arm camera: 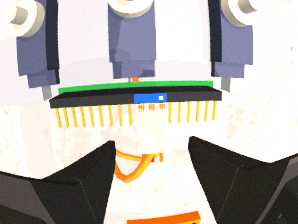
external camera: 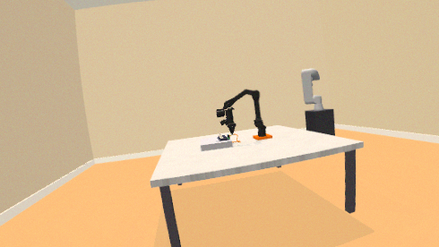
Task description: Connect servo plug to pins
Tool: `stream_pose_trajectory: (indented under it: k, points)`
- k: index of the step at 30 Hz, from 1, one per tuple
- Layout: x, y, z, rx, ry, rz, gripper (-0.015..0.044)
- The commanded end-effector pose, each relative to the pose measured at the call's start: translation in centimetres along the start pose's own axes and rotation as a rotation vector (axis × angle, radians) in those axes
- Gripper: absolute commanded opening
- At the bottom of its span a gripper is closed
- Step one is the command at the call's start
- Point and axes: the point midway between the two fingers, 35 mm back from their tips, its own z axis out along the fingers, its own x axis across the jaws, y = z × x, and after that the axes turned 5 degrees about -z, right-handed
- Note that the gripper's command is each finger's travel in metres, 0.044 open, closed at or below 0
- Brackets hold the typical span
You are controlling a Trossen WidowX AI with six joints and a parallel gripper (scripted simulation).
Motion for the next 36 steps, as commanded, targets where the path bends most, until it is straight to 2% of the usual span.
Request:
stream_pose_trajectory:
  k: [1, 4, 36]
  points:
    - [0.0, 0.4, -3.0, -0.018, 0.001, -0.003, 0.0368]
    - [0.0, 0.2, -5.3, -0.018, 0.001, -0.003, 0.0440]
    - [0.0, 0.2, -5.4, -0.018, 0.001, -0.003, 0.0440]
